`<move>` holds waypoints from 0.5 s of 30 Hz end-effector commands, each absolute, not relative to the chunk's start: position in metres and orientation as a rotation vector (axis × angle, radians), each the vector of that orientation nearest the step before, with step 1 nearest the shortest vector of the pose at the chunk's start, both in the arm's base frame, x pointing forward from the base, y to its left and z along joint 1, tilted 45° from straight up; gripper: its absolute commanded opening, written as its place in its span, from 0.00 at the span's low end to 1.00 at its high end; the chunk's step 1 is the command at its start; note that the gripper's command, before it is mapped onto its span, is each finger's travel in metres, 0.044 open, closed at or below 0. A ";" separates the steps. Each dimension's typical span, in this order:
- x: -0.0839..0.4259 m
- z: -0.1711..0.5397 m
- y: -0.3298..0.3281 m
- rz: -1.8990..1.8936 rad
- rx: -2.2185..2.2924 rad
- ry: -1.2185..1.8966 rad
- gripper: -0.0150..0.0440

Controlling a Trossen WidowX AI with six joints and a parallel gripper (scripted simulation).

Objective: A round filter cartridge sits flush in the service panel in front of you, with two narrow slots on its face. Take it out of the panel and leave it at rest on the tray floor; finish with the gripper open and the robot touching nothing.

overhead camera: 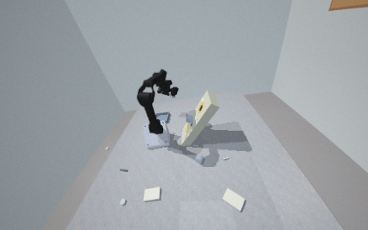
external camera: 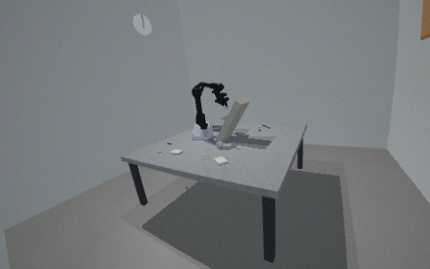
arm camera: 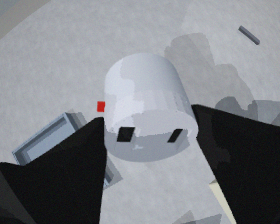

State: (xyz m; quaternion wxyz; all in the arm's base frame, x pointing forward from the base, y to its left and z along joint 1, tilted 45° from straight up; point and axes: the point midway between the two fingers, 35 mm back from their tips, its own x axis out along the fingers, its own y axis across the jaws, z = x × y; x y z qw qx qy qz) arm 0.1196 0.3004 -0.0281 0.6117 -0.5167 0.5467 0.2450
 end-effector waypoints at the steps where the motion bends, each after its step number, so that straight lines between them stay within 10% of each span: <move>1: 0.098 -0.048 0.298 0.645 -1.231 1.280 0.25; 15: 0.005 -0.124 0.263 1.004 -1.369 1.336 0.25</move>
